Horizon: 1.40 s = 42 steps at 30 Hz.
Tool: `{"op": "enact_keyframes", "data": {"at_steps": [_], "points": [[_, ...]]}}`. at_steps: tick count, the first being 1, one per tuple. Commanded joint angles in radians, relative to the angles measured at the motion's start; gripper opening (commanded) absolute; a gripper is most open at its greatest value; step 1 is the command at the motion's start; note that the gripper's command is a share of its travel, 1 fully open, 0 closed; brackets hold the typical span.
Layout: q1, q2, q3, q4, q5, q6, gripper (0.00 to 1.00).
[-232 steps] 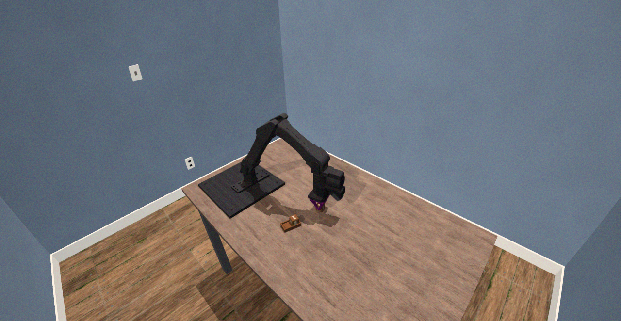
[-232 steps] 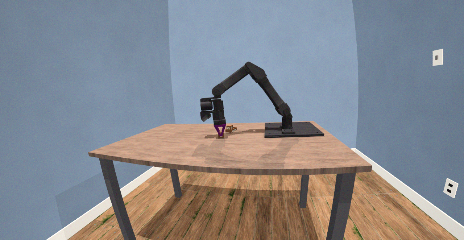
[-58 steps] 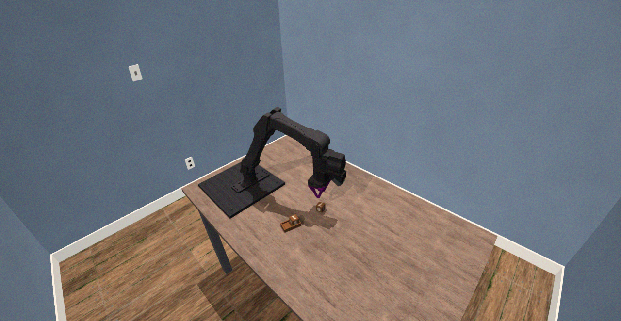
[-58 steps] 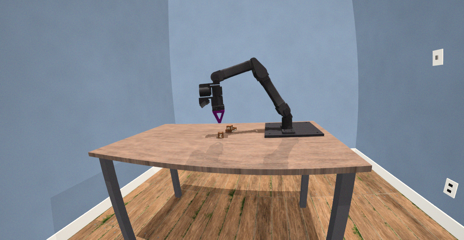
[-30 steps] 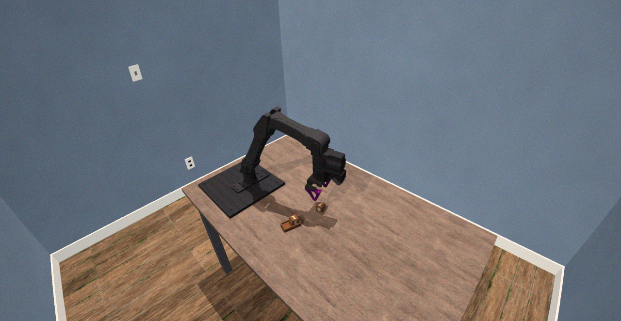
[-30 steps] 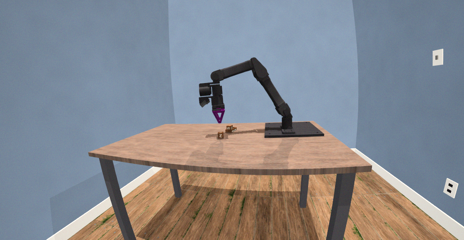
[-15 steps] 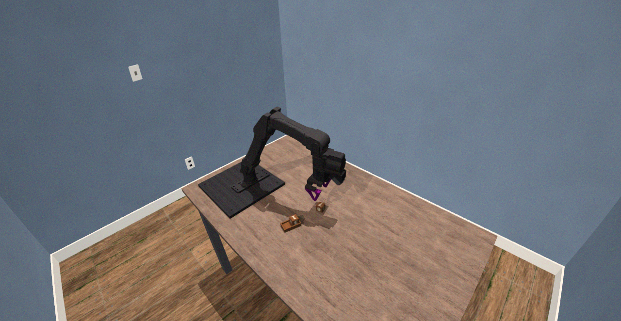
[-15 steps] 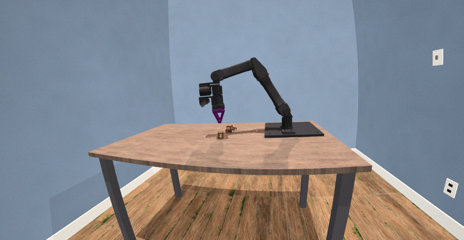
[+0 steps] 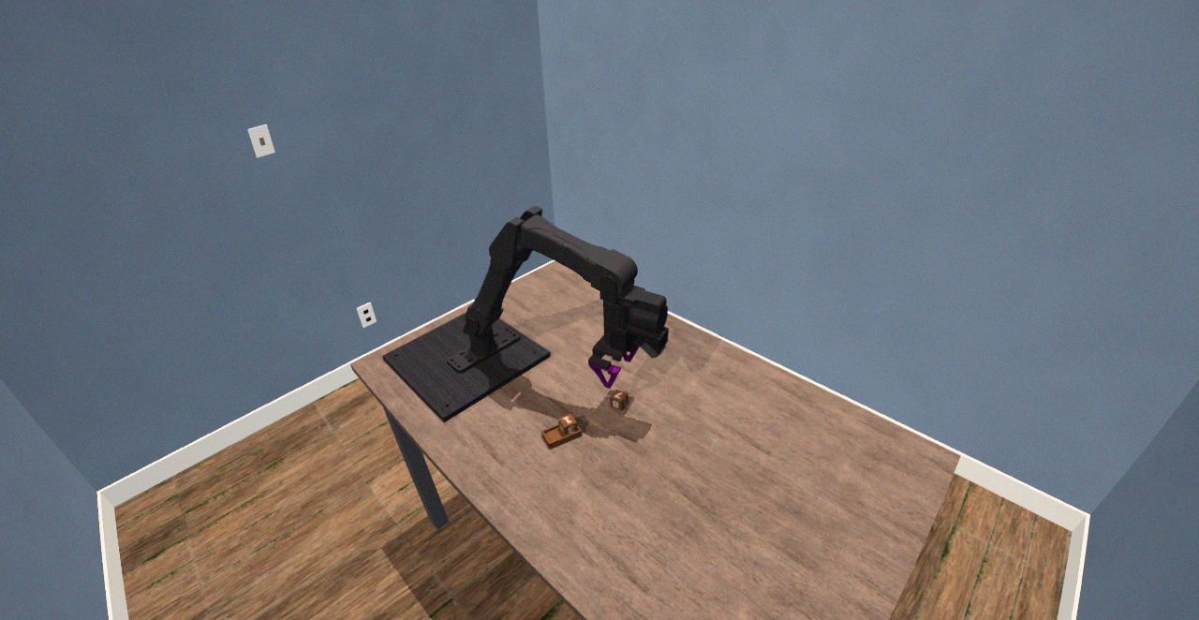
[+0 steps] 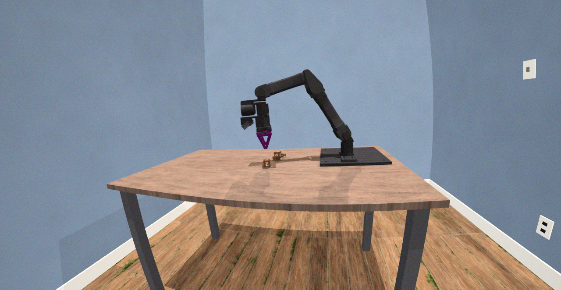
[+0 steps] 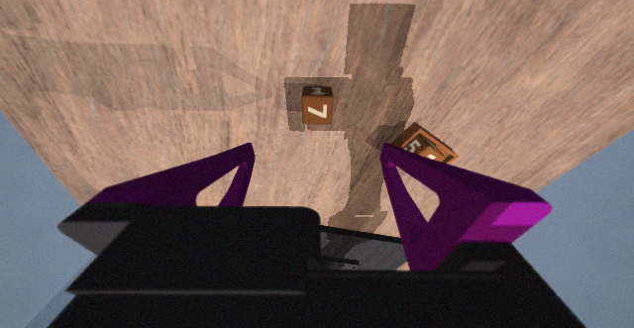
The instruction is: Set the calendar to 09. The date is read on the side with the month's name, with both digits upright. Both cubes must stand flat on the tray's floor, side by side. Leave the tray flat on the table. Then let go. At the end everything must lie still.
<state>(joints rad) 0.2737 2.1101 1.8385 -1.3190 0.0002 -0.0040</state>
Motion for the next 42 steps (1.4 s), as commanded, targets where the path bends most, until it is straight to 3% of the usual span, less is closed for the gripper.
{"op": "enact_keyframes", "data": {"at_steps": [1, 7, 19, 24, 25, 37, 40, 42], "points": [[-0.001, -0.016, 0.010, 0.001, 0.000, 0.002, 1.00], [-0.001, -0.016, 0.008, 0.002, 0.000, 0.070, 1.00], [-0.001, -0.016, -0.002, 0.013, 0.000, 0.559, 1.00], [-0.001, -0.016, -0.004, 0.016, 0.000, 0.655, 1.00], [-0.001, -0.016, -0.006, 0.018, 0.000, 0.743, 1.00], [-0.002, -0.015, -0.015, 0.027, 0.000, 1.157, 1.00], [-0.002, -0.015, -0.016, 0.027, 0.000, 1.173, 1.00], [-0.002, -0.015, -0.019, 0.030, 0.000, 1.304, 1.00]]}}
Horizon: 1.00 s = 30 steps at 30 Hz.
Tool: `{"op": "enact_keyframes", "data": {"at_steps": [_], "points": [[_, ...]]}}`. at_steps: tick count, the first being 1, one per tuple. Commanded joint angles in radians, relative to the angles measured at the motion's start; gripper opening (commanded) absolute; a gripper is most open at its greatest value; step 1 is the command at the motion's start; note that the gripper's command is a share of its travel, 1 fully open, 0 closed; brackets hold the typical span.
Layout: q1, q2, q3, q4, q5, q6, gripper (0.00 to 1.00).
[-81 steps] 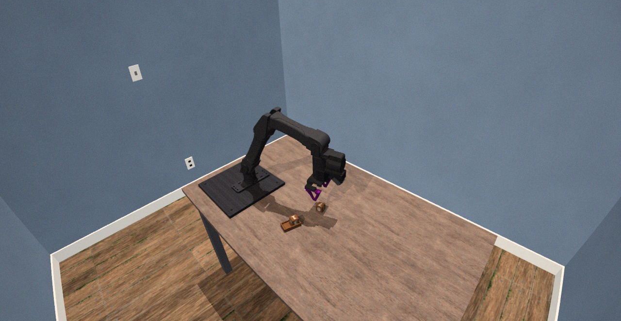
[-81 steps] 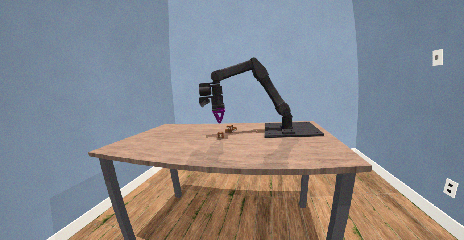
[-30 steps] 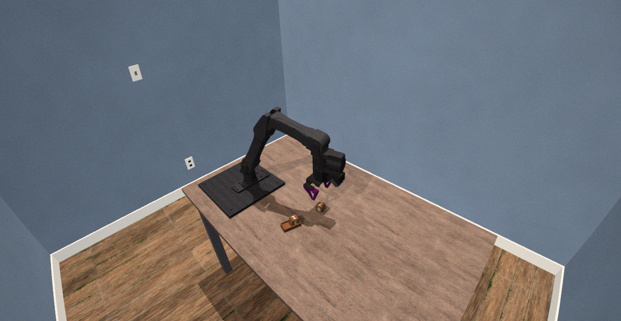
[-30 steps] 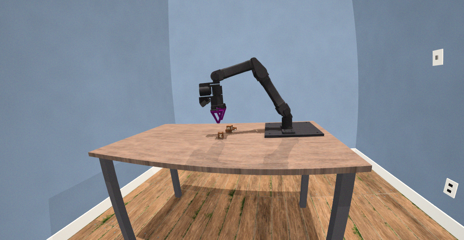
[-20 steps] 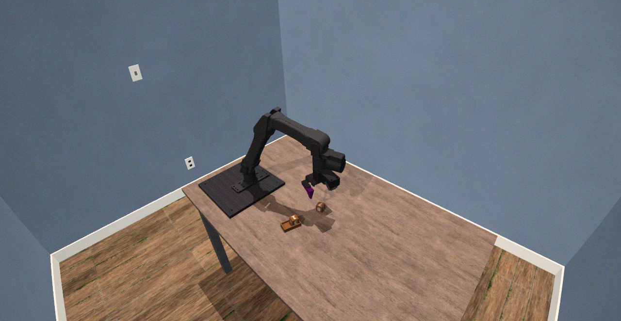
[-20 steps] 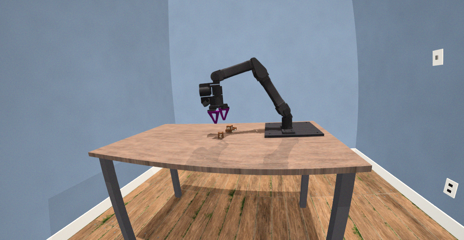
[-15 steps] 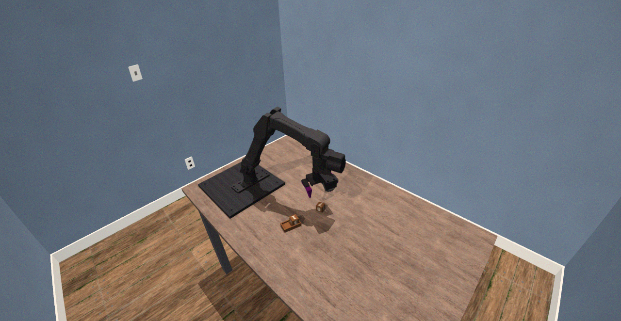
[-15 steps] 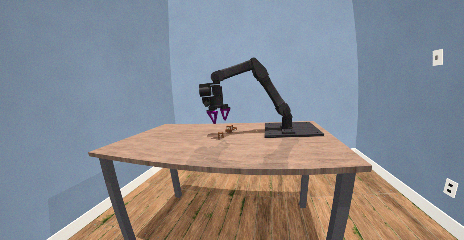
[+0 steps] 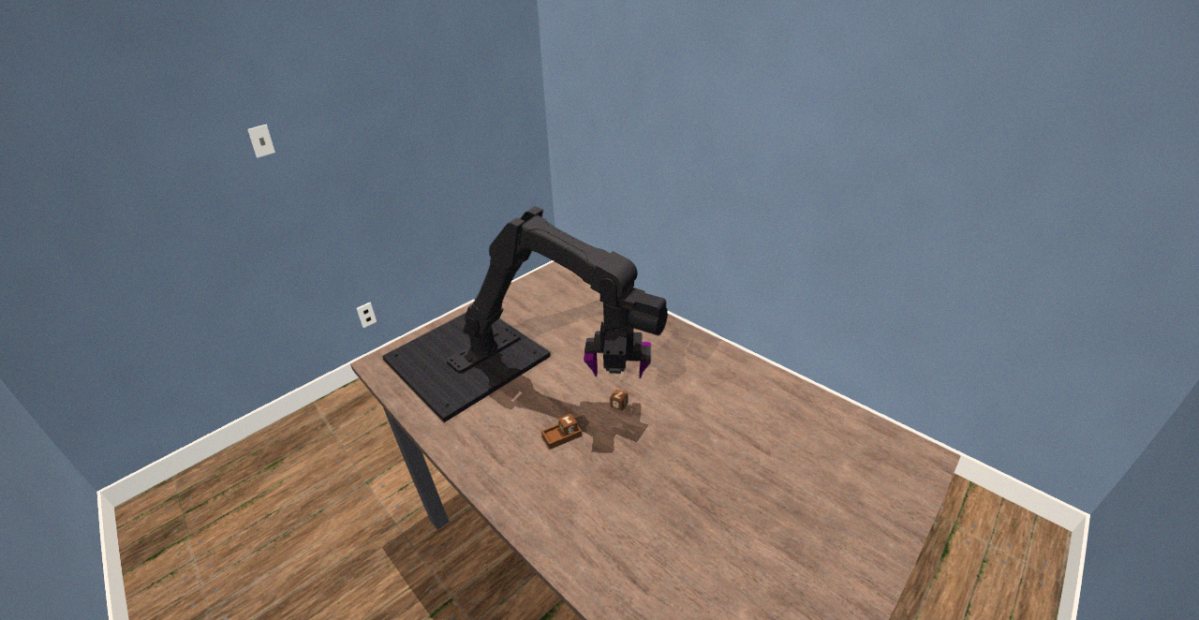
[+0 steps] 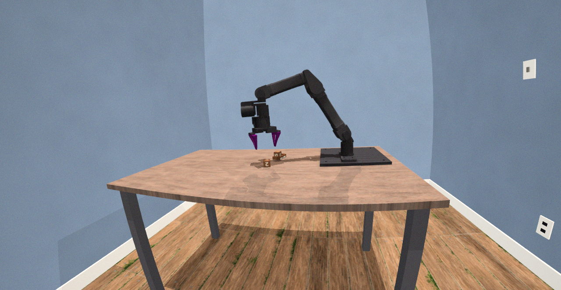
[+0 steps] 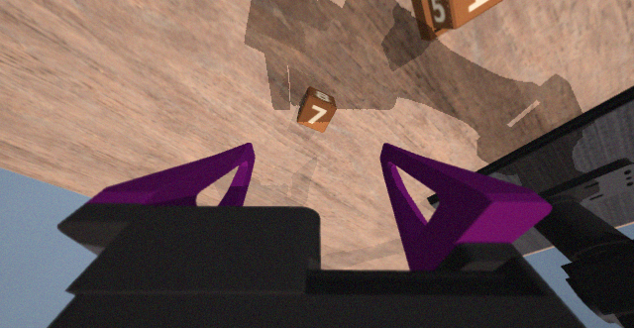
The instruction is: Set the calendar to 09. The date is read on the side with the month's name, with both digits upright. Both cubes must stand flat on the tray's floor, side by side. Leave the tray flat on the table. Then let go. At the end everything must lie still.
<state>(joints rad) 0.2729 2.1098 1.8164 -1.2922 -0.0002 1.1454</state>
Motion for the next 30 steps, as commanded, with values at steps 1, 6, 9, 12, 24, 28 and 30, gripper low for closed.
{"op": "enact_keyframes", "data": {"at_steps": [1, 6, 9, 12, 24, 28, 30], "points": [[-0.001, -0.015, 0.003, 0.004, 0.001, 0.165, 1.00], [-0.001, -0.014, -0.001, 0.008, 0.001, 0.358, 1.00], [-0.001, -0.014, -0.002, 0.010, 0.001, 0.419, 1.00], [-0.001, -0.014, -0.003, 0.010, 0.001, 0.429, 1.00], [-0.001, -0.014, -0.003, 0.010, 0.001, 0.429, 0.47], [-0.001, -0.014, -0.003, 0.010, 0.001, 0.429, 0.47], [-0.001, -0.014, -0.003, 0.010, 0.001, 0.429, 0.47]]}}
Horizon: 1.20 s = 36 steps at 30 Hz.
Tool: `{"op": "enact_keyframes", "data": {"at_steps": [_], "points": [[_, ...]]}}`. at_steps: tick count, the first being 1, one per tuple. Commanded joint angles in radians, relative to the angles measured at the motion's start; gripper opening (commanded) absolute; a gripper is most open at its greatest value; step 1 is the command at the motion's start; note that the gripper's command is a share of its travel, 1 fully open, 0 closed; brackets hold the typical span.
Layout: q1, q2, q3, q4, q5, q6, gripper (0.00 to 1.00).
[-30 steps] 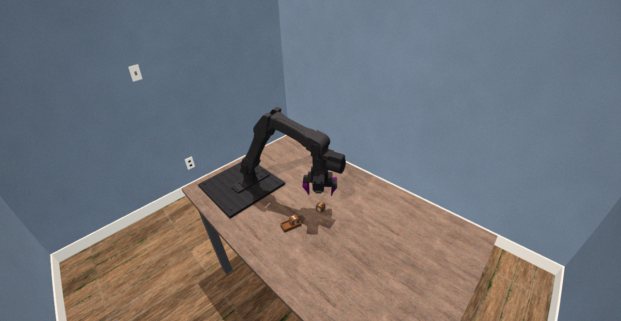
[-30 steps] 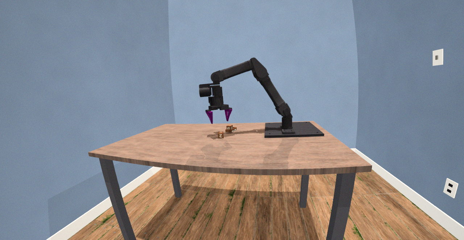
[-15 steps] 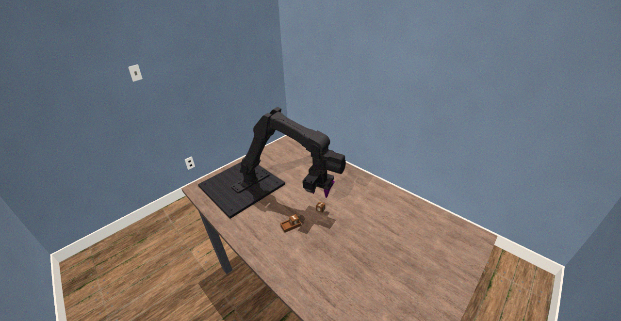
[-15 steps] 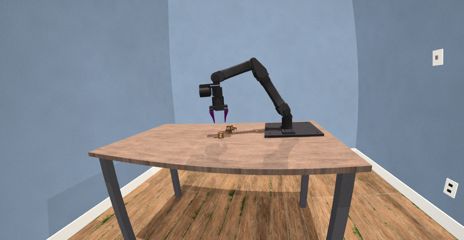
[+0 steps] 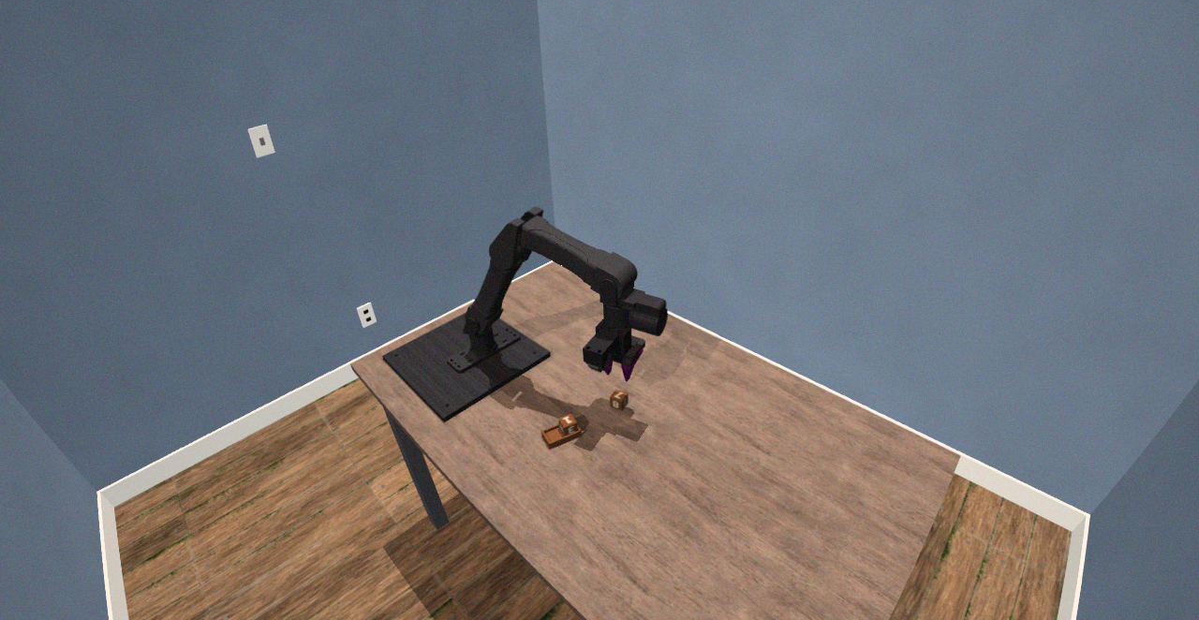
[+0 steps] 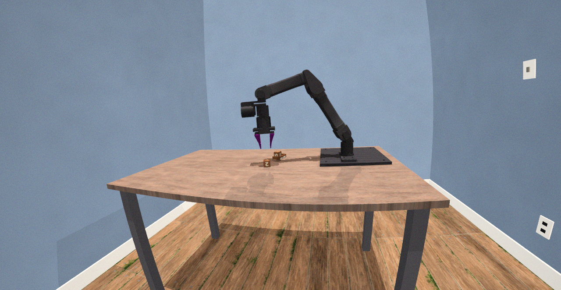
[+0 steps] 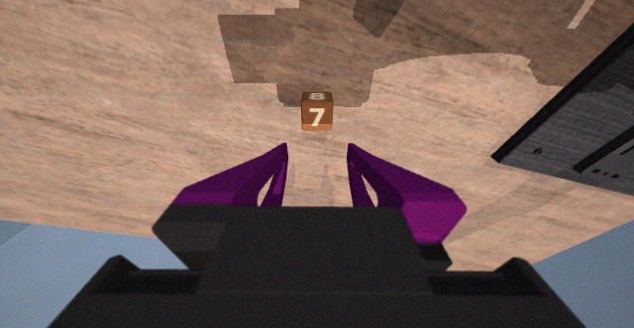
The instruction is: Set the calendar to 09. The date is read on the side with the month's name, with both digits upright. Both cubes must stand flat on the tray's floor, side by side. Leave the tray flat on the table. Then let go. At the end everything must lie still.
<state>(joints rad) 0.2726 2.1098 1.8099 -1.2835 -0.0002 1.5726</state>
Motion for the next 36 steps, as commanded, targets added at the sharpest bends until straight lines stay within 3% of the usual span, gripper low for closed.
{"op": "enact_keyframes", "data": {"at_steps": [1, 36], "points": [[-0.001, -0.014, 0.004, 0.001, 0.001, 0.002, 0.47], [-0.001, -0.013, -0.016, 0.022, 0.001, 0.002, 0.47]]}}
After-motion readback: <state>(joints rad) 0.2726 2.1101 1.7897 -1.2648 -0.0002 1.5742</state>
